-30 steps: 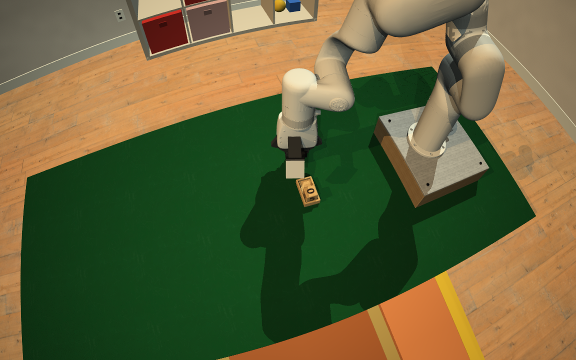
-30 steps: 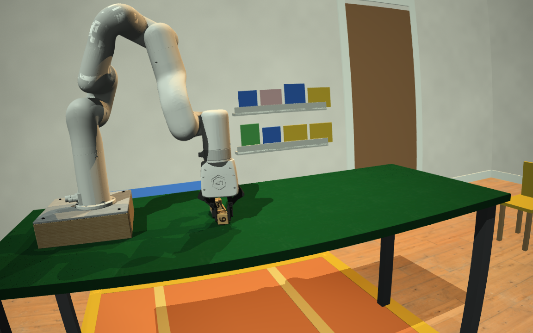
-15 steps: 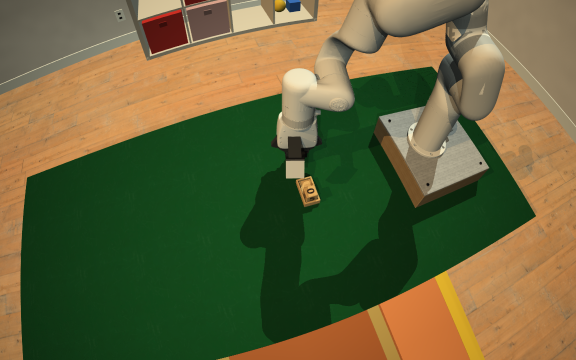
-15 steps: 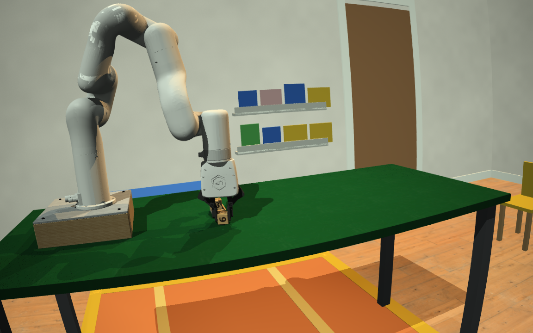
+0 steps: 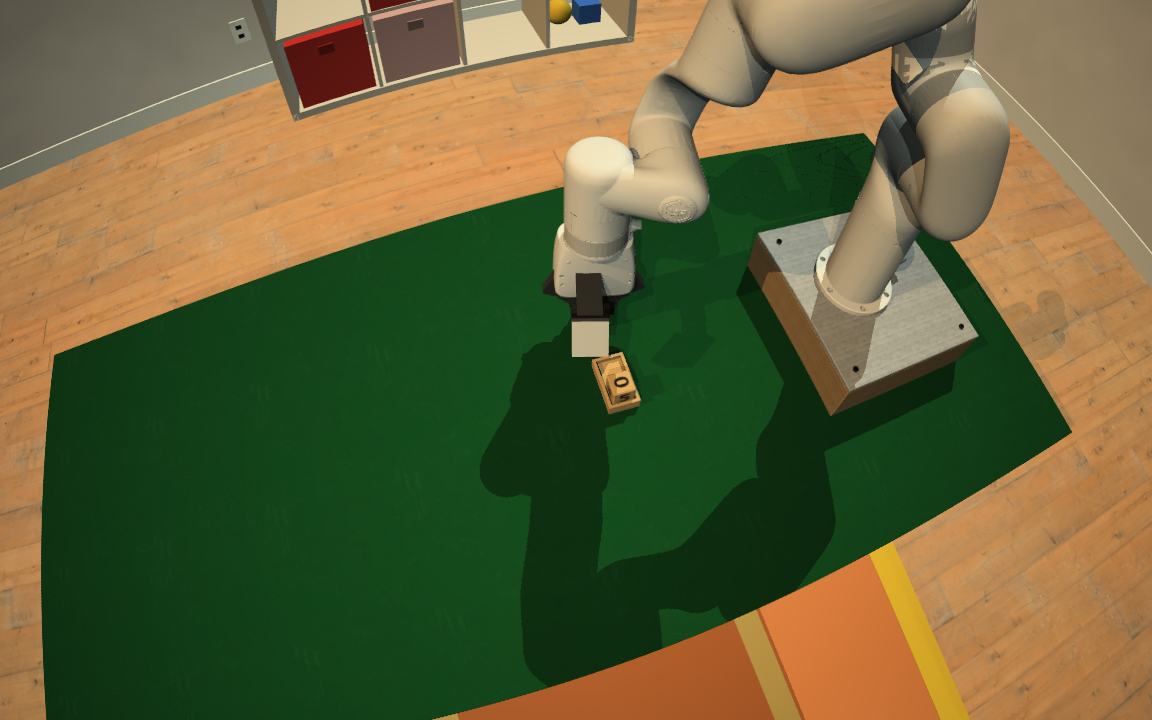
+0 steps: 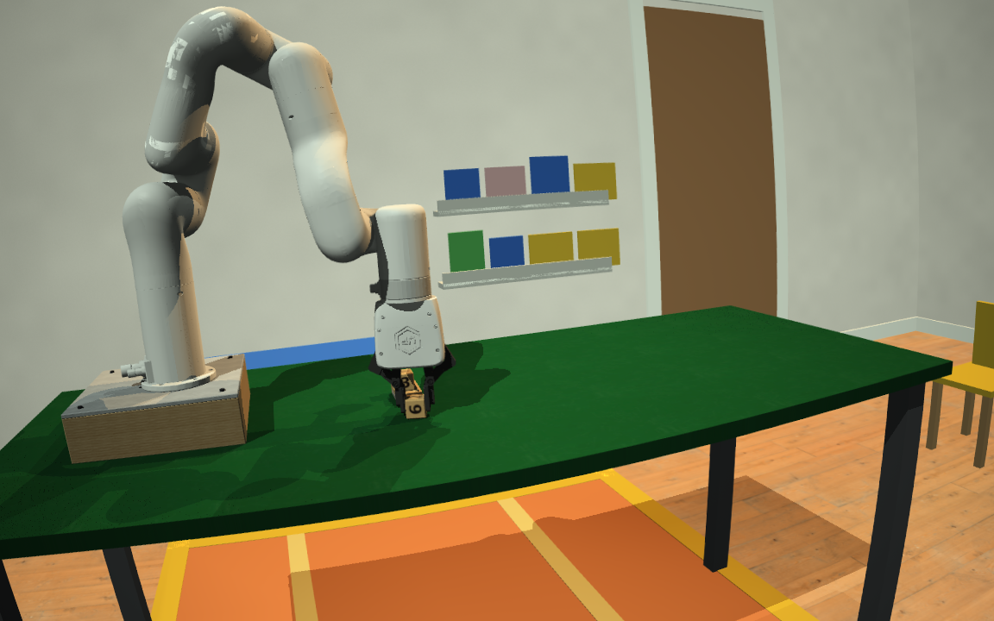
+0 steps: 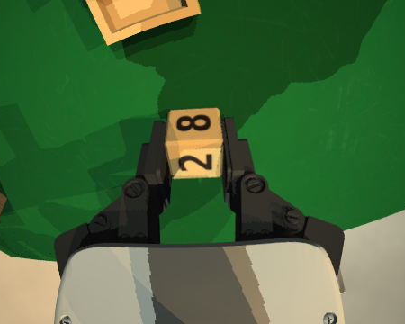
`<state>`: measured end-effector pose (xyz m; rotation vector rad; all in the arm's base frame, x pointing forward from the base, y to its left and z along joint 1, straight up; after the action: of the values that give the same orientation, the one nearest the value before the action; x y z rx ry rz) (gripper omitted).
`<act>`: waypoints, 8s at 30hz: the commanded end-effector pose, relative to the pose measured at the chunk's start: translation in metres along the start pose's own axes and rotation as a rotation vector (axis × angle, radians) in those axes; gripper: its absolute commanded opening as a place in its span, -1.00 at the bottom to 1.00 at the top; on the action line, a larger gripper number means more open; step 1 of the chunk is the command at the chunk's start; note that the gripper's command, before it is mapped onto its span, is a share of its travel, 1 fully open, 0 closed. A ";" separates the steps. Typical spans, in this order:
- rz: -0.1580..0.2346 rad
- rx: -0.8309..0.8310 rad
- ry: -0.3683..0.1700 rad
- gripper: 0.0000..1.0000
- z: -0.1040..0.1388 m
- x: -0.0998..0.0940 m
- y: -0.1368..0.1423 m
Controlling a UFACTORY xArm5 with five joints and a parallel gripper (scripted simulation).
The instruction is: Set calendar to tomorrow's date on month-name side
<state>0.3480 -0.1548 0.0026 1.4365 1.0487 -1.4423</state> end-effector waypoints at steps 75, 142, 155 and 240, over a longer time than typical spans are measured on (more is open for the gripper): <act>0.003 0.000 0.000 1.00 0.000 -0.090 0.001; 0.002 -1.444 -0.002 1.00 -0.001 -0.079 0.000; 0.002 -1.573 -0.003 -0.05 -0.001 -0.078 0.000; 0.002 -1.573 -0.003 -0.05 0.000 -0.029 -0.001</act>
<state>0.3466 -0.1539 0.0345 0.2476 1.5633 -0.2449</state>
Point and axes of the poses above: the point where the finger pads meet when closed, its own x axis out along the fingers, its own y axis across the jaws, z = x × y, the point moved 5 cm from there along -x, back along the fingers, and after that the axes turned 6 degrees about -x, right-handed, at the moved point
